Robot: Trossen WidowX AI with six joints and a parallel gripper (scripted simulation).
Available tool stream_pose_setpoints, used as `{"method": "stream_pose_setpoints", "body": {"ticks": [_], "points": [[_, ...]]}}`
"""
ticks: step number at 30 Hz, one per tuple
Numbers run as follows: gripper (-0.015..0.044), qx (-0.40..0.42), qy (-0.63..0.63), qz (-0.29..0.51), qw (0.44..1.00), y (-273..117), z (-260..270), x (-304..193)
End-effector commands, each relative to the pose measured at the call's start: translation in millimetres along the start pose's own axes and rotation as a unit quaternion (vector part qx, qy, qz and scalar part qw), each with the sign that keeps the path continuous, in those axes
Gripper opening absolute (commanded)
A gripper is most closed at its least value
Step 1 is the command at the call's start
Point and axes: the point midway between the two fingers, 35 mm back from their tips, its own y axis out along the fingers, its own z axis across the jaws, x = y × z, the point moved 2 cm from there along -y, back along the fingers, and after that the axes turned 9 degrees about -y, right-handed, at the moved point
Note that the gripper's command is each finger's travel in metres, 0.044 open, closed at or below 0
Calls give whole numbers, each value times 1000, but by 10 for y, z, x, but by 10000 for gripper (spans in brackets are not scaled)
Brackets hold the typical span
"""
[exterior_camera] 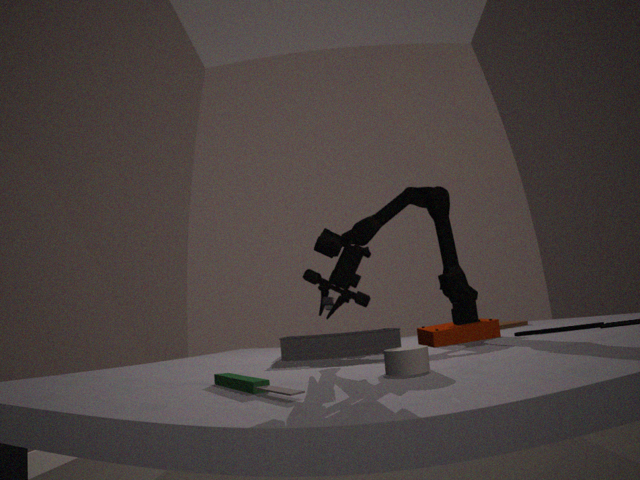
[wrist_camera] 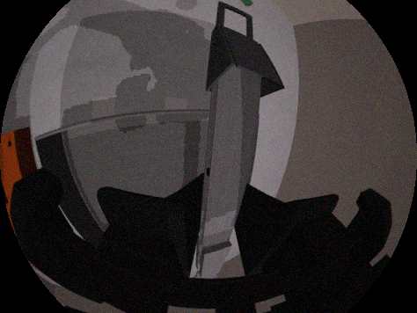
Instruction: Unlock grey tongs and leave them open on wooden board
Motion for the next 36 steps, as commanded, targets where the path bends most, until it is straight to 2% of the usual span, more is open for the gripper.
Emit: {"method": "stream_pose_setpoints", "body": {"ticks": [1, 36], "points": [[-150, -1, -1, 0, 1000, -16, -29, -5], [-150, 216, -2, -33, 976, 44, -104, -62]]}}
